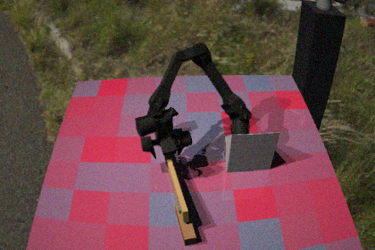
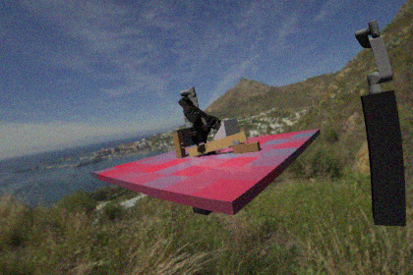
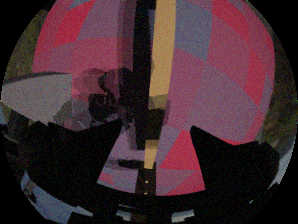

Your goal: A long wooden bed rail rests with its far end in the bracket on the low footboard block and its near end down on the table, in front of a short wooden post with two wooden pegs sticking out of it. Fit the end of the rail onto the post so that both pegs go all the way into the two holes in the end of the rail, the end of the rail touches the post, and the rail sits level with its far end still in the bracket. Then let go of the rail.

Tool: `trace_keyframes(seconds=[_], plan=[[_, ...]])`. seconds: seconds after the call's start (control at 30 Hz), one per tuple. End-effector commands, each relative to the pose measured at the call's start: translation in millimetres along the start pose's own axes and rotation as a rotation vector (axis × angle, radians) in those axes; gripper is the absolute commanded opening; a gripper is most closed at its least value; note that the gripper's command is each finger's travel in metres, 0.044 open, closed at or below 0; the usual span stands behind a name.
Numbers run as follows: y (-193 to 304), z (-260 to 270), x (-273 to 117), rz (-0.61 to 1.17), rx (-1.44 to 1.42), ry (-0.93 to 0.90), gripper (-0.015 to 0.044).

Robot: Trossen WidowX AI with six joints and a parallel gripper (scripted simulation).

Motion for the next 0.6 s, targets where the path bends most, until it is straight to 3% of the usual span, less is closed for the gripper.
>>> trace_keyframes(seconds=[0.0, 0.57], plan=[[-1, 2, 10, 0.003, -0.01, -0.011, 0.044], [0, 3, 37, 0.006, -0.009, -0.011, 0.044]])
Point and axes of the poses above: the point midway between the two fingers, 35 mm back from their tips, its own x axis out along the fingers, its own z axis across the jaws, y = z × x, the point moved 2 cm from there along -x, back along the fingers, and after that the axes turned 13 degrees about -x, right-handed, at the moved point
